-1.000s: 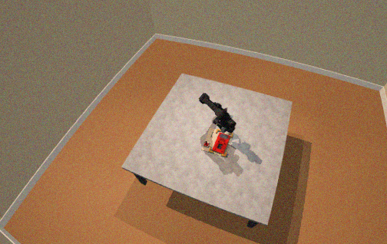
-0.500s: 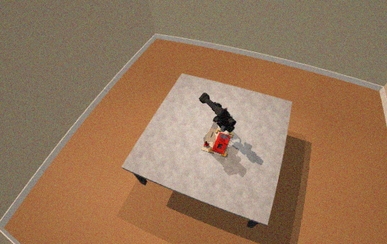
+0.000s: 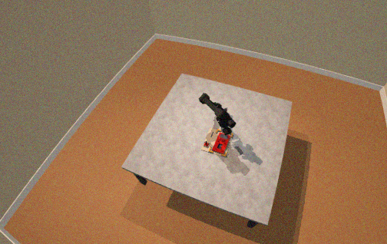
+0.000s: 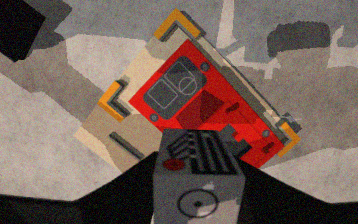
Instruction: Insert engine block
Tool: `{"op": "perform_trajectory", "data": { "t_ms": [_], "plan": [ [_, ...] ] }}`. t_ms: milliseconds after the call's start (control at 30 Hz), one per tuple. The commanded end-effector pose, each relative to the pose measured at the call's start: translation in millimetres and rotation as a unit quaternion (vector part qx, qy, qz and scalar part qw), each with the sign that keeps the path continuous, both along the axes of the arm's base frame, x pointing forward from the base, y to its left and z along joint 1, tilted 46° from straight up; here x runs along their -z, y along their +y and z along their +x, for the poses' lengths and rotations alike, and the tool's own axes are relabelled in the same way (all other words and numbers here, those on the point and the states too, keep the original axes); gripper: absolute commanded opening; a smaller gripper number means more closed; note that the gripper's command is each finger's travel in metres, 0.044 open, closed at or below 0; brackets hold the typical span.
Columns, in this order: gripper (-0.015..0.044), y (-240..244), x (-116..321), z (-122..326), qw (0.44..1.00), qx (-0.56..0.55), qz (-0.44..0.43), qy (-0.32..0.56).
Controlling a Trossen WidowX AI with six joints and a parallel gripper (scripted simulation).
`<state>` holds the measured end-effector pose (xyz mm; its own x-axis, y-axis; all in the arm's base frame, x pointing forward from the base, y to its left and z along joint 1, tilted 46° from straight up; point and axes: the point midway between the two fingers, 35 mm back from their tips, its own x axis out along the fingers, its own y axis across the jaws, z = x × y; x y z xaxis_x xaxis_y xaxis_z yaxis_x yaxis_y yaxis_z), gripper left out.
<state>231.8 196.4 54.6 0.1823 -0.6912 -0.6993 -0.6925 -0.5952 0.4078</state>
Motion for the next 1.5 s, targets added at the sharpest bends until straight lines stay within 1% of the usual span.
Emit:
{"op": "perform_trajectory", "data": {
  "t_ms": [0, 333, 700, 1067, 1467],
  "plan": [
    [0.0, -1, 2, 1, 0.998, 0.042, 0.01, -0.043],
    [0.0, -3, 5, 2, 0.977, 0.148, 0.037, -0.146],
    [0.0, -5, 8, 4, 0.929, 0.26, 0.066, -0.256],
    [0.0, -8, 11, 5, 0.854, 0.365, 0.093, -0.359],
    [0.0, -10, 15, 7, 0.745, 0.468, 0.119, -0.46]
  ]
}}
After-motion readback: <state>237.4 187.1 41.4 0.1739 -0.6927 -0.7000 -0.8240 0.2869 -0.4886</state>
